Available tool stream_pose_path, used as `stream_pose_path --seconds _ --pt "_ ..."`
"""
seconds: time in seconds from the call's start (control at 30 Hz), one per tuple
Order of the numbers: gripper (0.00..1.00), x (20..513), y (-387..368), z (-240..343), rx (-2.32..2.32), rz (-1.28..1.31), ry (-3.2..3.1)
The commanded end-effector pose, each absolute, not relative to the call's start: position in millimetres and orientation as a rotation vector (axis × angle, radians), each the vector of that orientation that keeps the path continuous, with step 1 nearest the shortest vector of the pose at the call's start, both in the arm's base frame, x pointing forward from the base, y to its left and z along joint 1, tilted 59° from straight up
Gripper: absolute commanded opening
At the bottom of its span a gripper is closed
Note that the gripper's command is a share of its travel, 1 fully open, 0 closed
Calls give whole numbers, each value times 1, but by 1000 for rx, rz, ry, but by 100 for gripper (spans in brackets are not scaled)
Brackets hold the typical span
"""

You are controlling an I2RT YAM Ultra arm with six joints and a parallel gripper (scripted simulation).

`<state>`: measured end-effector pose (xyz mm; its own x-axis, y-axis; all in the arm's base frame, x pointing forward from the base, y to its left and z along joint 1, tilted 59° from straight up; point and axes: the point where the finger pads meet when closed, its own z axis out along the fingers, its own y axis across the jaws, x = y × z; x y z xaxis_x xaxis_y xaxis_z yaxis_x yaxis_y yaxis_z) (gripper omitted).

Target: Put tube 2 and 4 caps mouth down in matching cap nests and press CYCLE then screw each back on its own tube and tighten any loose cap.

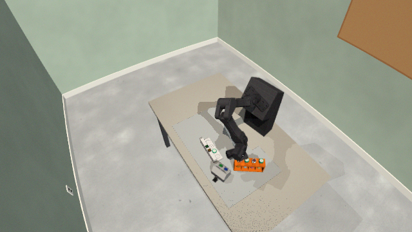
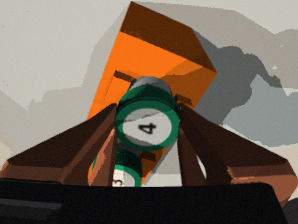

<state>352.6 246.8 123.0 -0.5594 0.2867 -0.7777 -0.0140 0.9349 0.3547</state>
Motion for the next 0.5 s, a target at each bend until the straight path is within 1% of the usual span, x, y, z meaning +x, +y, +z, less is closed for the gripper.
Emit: stream_pose_path --seconds 0.0,0.23,0.3,0.47 --pt "0 352 248 125 -64 264 2121" --pt "0 352 248 126 -430 55 2067" --pt "0 352 248 126 -430 55 2067" --pt "0 352 247 126 -685 -94 1998"
